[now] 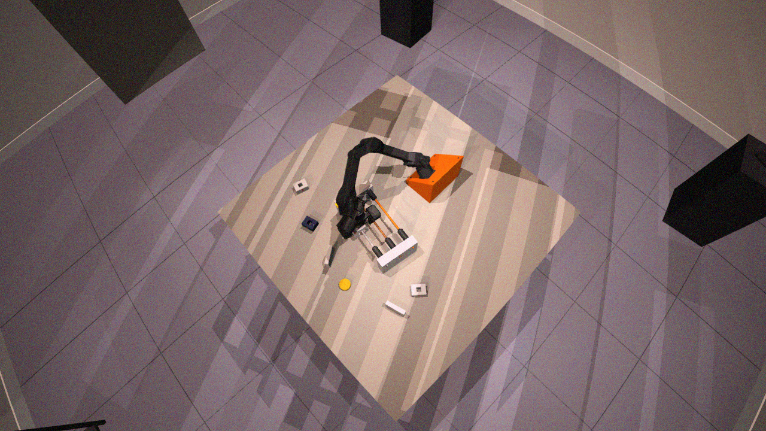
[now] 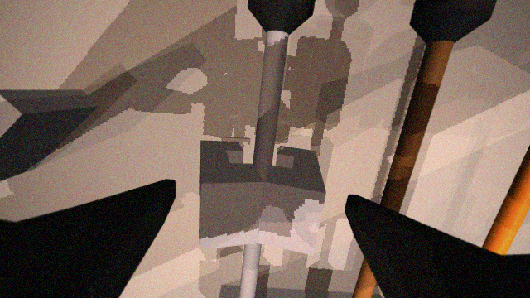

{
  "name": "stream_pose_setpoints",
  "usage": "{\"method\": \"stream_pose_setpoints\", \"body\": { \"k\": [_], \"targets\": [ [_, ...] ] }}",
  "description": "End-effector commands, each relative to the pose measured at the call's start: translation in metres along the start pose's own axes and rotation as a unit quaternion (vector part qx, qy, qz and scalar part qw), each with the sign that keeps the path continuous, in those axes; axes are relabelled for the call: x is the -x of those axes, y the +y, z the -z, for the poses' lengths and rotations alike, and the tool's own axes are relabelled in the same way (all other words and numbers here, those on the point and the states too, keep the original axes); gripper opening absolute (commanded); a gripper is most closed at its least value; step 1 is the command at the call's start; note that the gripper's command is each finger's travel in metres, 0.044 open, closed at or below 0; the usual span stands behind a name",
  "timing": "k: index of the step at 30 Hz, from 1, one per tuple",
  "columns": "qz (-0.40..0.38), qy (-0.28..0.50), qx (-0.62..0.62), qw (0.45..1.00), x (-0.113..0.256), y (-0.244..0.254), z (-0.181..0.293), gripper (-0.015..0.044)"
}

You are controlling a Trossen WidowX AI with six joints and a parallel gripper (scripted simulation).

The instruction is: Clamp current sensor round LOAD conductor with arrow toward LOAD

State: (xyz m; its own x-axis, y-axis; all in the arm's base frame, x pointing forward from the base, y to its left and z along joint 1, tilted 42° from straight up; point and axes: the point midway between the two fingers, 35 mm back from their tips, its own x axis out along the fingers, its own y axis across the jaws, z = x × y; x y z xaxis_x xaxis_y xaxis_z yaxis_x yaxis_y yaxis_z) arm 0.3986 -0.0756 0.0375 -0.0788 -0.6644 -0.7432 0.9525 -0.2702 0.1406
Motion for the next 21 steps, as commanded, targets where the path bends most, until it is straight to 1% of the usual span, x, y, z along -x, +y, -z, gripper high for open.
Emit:
{"method": "stream_pose_setpoints", "body": {
  "k": [1, 21],
  "targets": [
    [-0.010, 0.000, -0.001, 1.000, -0.003, 0.002, -0.003, 0.0440],
    [-0.010, -0.001, -0.001, 1.000, -0.032, 0.002, -0.003, 0.0440]
  ]
}}
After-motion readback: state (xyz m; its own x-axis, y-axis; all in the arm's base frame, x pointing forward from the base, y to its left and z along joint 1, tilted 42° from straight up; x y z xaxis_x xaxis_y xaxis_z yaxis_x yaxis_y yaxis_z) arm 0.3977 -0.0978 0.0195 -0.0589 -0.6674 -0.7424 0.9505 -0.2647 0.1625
